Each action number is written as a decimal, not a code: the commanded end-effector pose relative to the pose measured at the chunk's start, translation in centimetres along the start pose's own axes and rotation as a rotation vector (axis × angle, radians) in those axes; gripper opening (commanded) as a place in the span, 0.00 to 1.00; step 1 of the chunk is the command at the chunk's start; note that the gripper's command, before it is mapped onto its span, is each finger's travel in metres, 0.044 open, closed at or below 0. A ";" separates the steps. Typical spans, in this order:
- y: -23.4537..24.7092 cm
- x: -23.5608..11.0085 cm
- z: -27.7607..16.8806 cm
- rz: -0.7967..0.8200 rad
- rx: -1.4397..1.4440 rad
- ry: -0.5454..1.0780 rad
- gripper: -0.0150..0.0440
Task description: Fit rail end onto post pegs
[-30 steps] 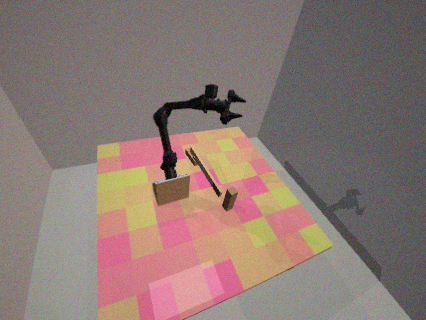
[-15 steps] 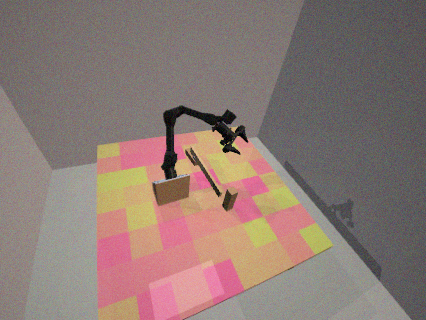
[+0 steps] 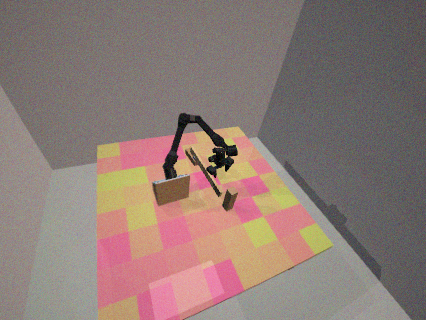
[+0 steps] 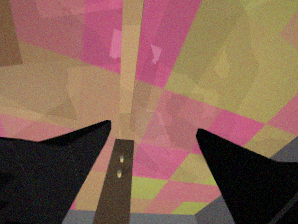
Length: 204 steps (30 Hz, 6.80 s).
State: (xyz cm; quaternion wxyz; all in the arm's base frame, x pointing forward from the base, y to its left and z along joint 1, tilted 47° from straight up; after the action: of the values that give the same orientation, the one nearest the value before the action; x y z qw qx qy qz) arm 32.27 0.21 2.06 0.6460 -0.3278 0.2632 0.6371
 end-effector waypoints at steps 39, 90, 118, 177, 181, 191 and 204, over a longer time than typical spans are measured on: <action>3.6 8.0 1.8 0.133 0.078 -0.115 1.00; 4.0 9.6 2.1 0.134 0.078 -0.119 0.25; 3.6 8.3 1.9 0.133 0.078 -0.118 0.25; 3.2 5.3 1.6 0.133 0.077 -0.117 0.25; 3.2 5.1 1.5 0.133 0.077 -0.116 0.25; 3.2 5.4 1.6 0.133 0.077 -0.117 0.25; 3.3 5.4 1.5 0.133 0.077 -0.117 0.25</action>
State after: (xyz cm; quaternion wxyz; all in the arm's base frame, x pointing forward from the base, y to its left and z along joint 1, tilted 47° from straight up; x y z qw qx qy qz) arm 29.12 4.95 -1.46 0.6255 -0.2509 0.2725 0.6867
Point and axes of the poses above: the point midway between the two fingers, 35 mm back from their tips, its own x axis out along the fingers, its own y axis across the jaws, z = x × y, the point moved 6 cm from there along -x, back along the fingers, and after that the axes turned 13 degrees about x, right-handed, at the moved point
